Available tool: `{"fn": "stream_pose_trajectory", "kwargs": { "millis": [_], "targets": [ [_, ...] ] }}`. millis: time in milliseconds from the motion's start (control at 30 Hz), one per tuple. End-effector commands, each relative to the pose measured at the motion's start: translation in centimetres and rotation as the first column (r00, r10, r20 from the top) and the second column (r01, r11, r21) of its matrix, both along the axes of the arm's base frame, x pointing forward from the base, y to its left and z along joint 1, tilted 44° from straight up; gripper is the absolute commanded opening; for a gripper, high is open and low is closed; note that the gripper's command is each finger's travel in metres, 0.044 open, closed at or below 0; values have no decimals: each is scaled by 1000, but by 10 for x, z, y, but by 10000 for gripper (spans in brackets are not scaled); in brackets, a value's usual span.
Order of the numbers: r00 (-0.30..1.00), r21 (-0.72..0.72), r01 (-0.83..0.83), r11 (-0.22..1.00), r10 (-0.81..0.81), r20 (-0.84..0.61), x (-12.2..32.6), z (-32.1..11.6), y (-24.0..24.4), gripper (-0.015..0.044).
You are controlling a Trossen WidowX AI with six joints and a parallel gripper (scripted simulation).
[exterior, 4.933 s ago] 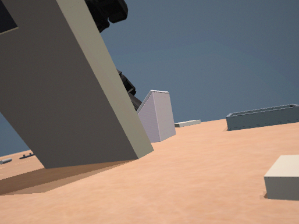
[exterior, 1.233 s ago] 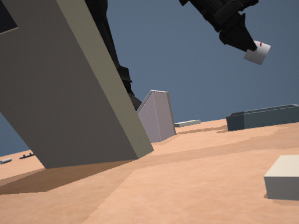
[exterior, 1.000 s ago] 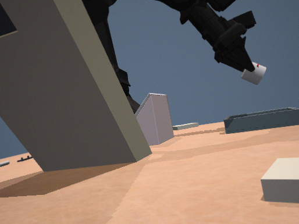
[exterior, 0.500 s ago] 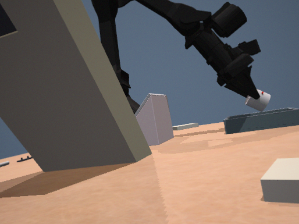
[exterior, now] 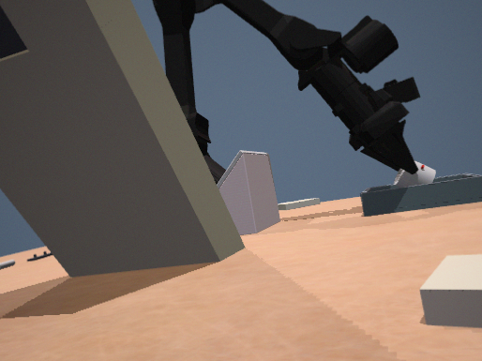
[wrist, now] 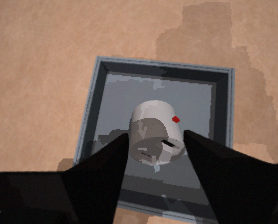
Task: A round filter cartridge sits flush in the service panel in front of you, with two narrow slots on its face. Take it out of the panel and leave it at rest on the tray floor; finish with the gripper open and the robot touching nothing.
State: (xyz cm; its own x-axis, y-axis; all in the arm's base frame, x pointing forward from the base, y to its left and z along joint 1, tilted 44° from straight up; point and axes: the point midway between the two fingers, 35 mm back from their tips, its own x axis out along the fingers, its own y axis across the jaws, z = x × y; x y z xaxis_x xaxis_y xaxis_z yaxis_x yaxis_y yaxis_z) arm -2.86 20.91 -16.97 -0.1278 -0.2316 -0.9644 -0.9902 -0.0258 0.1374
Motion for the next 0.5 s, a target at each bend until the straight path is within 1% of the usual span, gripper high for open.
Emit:
{"fn": "stream_pose_trajectory", "kwargs": {
  "millis": [0,167,267,367,467],
  "targets": [
    [1000,4,0,1000,0,0,0,0,2,315],
    [1000,4,0,1000,0,0,0,0,2,440],
    [1000,4,0,1000,0,0,1,7,10,440],
    [1000,2,0,1000,0,0,5,42,41,440],
    [1000,1,0,1000,0,1,6,52,48,440]
  ]
}}
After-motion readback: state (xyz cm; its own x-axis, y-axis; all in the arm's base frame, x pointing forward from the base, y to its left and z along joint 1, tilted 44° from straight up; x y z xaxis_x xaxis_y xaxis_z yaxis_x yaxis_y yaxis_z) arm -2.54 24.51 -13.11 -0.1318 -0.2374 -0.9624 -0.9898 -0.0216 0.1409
